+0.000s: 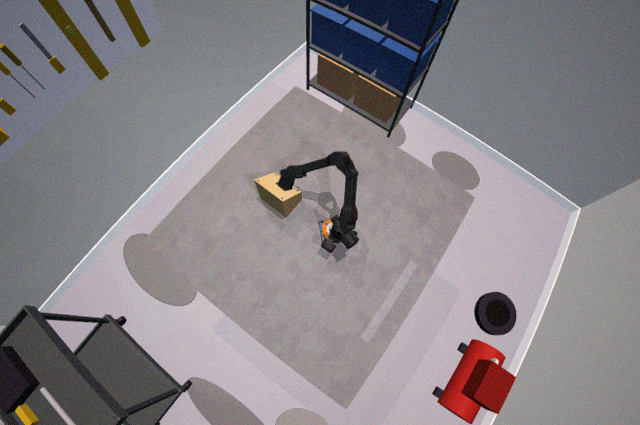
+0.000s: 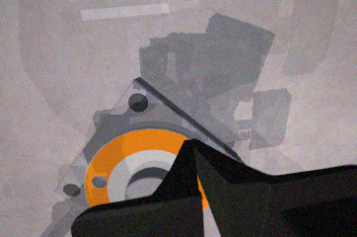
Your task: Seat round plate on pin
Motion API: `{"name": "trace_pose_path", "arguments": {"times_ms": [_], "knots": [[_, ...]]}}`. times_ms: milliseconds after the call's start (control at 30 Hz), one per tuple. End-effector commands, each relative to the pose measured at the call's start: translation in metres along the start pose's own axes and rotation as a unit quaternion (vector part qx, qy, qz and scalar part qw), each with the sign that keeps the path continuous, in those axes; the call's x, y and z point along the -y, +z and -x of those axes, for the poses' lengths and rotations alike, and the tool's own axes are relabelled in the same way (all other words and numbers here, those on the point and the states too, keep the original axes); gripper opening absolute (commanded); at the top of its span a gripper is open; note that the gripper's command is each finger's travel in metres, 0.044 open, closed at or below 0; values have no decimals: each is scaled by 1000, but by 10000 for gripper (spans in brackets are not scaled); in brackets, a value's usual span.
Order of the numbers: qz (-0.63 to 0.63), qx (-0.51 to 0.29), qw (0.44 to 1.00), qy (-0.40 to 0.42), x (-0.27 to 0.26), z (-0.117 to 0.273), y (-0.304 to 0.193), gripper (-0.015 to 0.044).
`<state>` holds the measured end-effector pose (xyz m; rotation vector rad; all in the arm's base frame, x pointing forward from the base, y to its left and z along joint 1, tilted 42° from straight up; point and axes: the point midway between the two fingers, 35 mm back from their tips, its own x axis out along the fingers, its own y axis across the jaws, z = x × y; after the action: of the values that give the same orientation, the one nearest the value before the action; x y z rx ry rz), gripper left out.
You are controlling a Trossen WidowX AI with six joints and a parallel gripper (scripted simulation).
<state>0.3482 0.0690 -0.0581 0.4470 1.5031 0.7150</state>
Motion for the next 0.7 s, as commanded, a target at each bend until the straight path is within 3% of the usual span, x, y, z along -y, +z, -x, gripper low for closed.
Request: {"name": "trace_pose_path", "arguments": {"times_ms": [0,667], "knots": [[-3,-4,1000,-3,5,-1,-7,0],[-3,-5,1000,-3,15,0,-26,0]]}}
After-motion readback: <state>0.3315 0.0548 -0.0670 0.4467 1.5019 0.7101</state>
